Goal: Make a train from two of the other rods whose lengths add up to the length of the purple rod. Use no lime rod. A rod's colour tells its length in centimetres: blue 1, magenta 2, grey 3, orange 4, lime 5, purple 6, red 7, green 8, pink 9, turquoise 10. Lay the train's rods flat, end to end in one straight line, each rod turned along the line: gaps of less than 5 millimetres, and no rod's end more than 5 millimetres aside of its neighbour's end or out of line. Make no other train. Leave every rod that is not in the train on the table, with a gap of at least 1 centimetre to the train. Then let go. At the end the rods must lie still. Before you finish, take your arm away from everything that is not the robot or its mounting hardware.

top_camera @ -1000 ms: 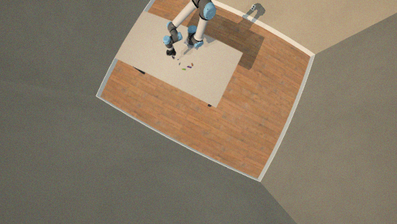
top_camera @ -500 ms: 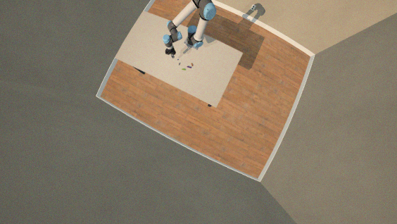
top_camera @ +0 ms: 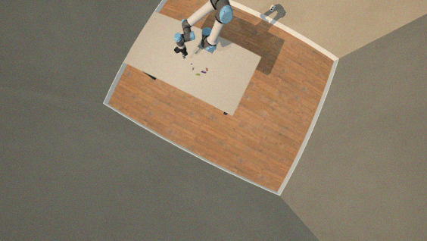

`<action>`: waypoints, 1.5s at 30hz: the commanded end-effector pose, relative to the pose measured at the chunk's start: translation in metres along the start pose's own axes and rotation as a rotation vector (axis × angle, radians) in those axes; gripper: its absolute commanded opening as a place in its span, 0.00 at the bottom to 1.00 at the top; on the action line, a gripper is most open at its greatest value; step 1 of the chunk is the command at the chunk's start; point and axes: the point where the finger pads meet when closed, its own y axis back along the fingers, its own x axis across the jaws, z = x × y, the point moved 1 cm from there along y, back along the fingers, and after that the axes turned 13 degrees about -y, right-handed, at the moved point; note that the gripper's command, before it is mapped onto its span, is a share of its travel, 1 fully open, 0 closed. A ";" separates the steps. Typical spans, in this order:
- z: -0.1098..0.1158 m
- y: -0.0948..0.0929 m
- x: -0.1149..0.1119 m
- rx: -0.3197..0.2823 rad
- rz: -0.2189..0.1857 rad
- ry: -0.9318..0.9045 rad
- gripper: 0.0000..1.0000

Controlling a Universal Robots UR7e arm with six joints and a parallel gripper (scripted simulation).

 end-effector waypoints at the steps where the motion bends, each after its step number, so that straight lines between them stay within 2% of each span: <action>1: 0.003 0.000 0.015 -0.001 0.003 -0.128 0.24; 7: 0.006 0.000 0.024 -0.001 0.003 -0.212 0.24; 26: 0.006 -0.004 0.024 -0.001 0.003 -0.214 0.24; 34: 0.006 -0.029 0.024 -0.001 0.003 -0.214 0.24; 36: 0.006 -0.029 0.024 -0.001 0.003 -0.214 0.24; 45: 0.006 -0.069 0.024 -0.001 0.003 -0.214 0.24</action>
